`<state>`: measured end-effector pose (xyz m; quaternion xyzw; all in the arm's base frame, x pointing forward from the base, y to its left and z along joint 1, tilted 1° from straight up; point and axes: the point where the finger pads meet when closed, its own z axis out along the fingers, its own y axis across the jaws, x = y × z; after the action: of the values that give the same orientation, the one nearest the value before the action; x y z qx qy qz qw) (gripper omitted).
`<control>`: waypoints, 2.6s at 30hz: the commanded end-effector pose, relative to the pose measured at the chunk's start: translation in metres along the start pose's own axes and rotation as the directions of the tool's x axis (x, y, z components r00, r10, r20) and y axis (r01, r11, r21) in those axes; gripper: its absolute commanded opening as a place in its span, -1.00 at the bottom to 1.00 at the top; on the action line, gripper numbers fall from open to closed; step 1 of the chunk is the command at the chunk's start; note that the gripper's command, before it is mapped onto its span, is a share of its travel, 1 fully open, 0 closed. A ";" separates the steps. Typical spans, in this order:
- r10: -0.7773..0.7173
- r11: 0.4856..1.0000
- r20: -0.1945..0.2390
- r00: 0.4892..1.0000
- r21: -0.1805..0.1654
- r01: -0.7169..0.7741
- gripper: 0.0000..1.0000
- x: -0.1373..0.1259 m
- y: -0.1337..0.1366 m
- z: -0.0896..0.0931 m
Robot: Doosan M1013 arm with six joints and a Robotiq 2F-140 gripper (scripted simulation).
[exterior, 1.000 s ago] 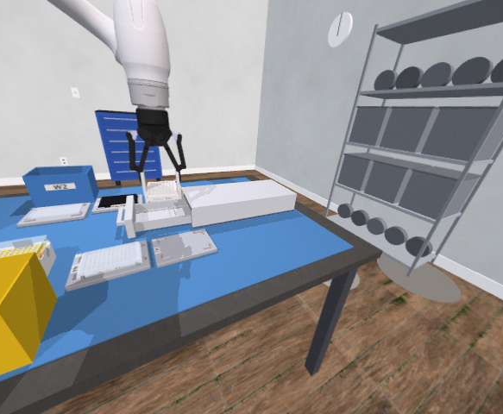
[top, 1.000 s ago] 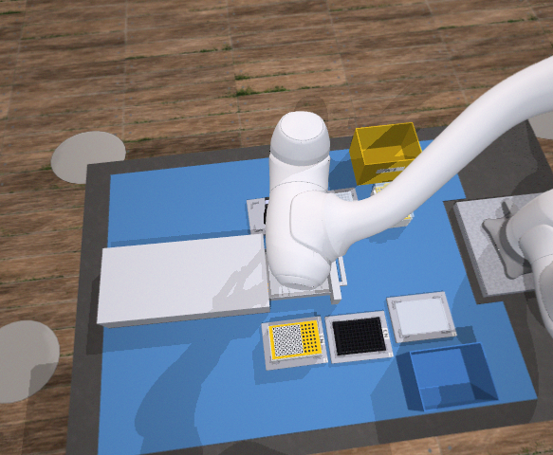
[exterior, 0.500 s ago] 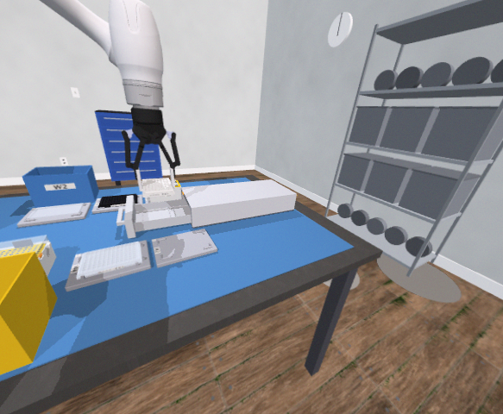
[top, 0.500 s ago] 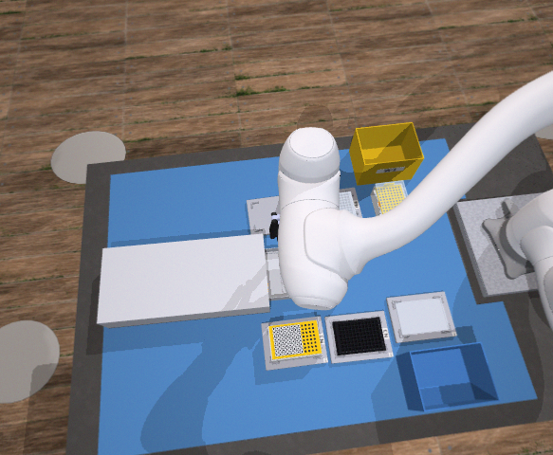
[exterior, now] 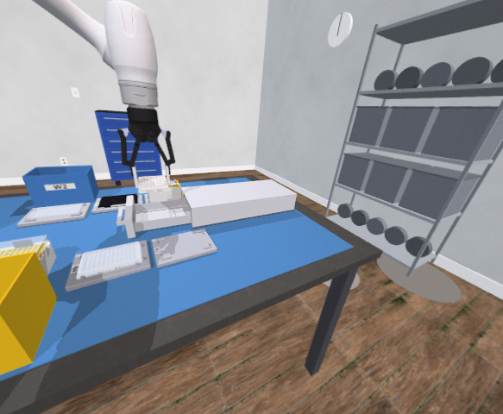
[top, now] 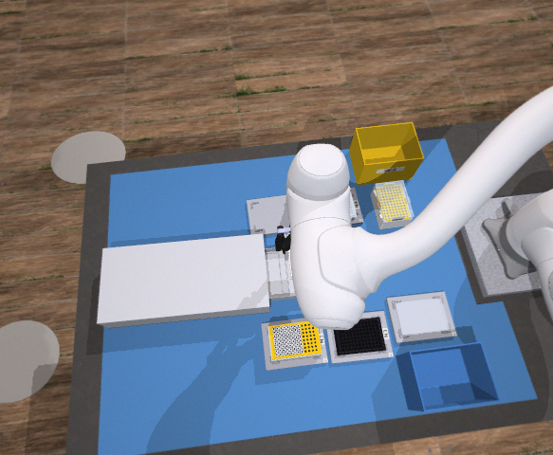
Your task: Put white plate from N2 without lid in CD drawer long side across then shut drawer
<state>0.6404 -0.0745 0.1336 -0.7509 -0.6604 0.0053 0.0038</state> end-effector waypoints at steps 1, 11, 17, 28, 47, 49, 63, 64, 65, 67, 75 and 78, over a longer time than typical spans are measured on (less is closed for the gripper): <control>0.000 1.000 0.000 1.000 0.000 0.000 -1.00 0.007 -0.002 0.000; 0.000 1.000 0.000 1.000 0.000 0.000 -1.00 0.013 -0.004 0.000; 0.000 1.000 0.000 1.000 0.000 0.000 -1.00 0.013 -0.004 0.003; 0.000 1.000 0.000 1.000 0.000 0.000 -1.00 0.012 -0.004 0.015; 0.000 1.000 0.000 1.000 0.000 0.000 -1.00 0.012 -0.004 0.037; 0.000 1.000 0.000 1.000 0.000 0.000 -1.00 0.012 -0.004 0.040; 0.000 1.000 0.000 1.000 0.000 0.000 -1.00 0.012 -0.004 0.056; 0.000 1.000 0.000 1.000 0.000 0.000 -1.00 0.012 -0.004 0.057; 0.000 1.000 0.000 1.000 0.000 0.000 -1.00 0.012 -0.004 0.059; 0.000 1.000 0.000 1.000 0.000 0.000 -1.00 0.012 -0.004 0.061; 0.000 1.000 0.000 1.000 0.000 0.000 -1.00 0.012 -0.004 0.072; 0.000 1.000 0.000 1.000 0.000 0.000 -1.00 0.012 -0.004 0.075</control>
<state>0.6371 -0.0623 0.0598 -0.7509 -0.6604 0.0054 0.0038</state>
